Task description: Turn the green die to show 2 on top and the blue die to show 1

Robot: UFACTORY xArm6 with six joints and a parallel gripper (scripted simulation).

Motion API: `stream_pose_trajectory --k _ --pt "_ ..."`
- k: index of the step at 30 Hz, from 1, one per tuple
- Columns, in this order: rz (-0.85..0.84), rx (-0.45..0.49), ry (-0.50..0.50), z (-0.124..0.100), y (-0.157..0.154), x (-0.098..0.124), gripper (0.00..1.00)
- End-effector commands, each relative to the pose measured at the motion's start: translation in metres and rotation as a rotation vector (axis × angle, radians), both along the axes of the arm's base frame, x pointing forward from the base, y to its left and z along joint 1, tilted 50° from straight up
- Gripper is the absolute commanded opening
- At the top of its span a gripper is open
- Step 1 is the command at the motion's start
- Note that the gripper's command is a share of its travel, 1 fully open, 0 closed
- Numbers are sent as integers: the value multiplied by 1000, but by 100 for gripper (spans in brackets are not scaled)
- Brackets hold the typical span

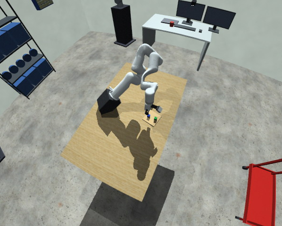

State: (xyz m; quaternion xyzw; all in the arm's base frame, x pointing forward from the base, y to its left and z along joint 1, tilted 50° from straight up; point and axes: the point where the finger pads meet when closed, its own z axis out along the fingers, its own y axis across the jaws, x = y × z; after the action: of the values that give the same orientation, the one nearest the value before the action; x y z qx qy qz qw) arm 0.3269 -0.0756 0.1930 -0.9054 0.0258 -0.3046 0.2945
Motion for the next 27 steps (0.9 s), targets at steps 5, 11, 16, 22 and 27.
stream_pose_trajectory --k 5,11,16,22,27 --pt "-1 -2 -2 24 -19 -20 100" --pt "-1 -2 -2 36 -29 -31 100" --pt "-1 -2 -2 46 -37 -39 100" --pt "-1 -2 -2 48 -38 -41 100" --pt "-1 -2 -2 48 -38 -41 100"
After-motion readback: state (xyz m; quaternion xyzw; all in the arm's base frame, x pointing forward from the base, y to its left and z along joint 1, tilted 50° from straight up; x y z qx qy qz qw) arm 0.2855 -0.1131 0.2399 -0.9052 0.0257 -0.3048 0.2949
